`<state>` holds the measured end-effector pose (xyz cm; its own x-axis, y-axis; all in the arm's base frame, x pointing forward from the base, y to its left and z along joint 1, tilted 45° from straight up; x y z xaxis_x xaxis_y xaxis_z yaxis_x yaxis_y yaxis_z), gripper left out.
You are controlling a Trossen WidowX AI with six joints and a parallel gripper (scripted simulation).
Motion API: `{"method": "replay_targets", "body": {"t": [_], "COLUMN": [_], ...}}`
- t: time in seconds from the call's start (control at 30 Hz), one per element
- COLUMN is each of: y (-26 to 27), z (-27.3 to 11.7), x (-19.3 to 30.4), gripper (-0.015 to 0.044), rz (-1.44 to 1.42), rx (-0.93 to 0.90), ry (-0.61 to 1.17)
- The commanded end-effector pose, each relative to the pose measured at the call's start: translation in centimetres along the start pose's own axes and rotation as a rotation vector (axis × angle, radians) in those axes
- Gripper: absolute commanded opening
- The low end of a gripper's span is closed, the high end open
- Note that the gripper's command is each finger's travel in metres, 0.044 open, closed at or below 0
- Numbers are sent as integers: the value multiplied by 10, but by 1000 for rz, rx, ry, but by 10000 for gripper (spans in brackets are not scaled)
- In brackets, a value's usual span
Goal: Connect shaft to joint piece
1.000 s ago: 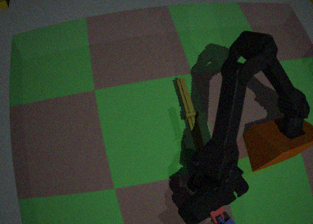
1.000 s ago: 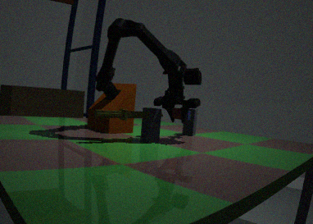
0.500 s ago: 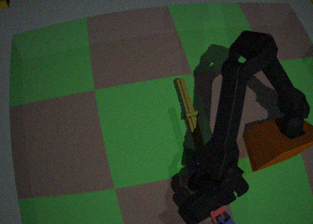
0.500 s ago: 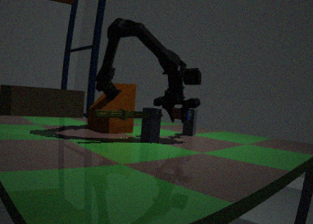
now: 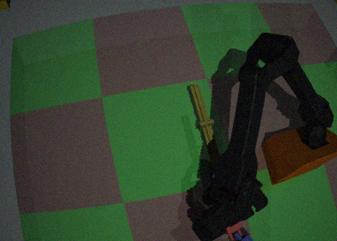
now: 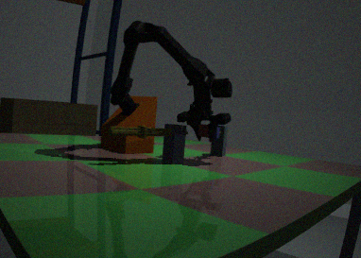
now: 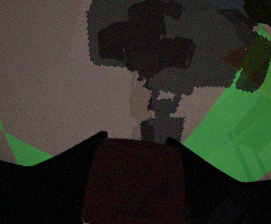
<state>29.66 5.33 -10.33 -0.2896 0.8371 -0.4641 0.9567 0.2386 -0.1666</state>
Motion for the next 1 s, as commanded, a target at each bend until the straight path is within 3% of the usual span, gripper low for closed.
{"method": "replay_targets", "body": {"t": [0.0, 0.37, 0.53, 0.63, 0.97], "y": [0, 0, 0, 0, 0], "z": [0, 0, 0, 0, 0], "x": [0, 0, 0, 0, 0], "gripper": [0, 0, 131, 147, 409], "rz": [5, 0, 0, 0, 0], "rx": [-1, 0, 0, 0, 0], "ry": [4, 0, 0, 0, 0]}}
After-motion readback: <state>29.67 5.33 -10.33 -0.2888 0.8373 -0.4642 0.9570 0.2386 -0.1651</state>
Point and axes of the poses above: the point midway between the two fingers, 35 mm back from their tips, its own z axis out along the fingers, its own y axis across the jaws, x = y × z, the point moved 2 cm from there along -z, back along the fingers, and after that the axes turned 3 degrees about -z, right-handed, at the moved point
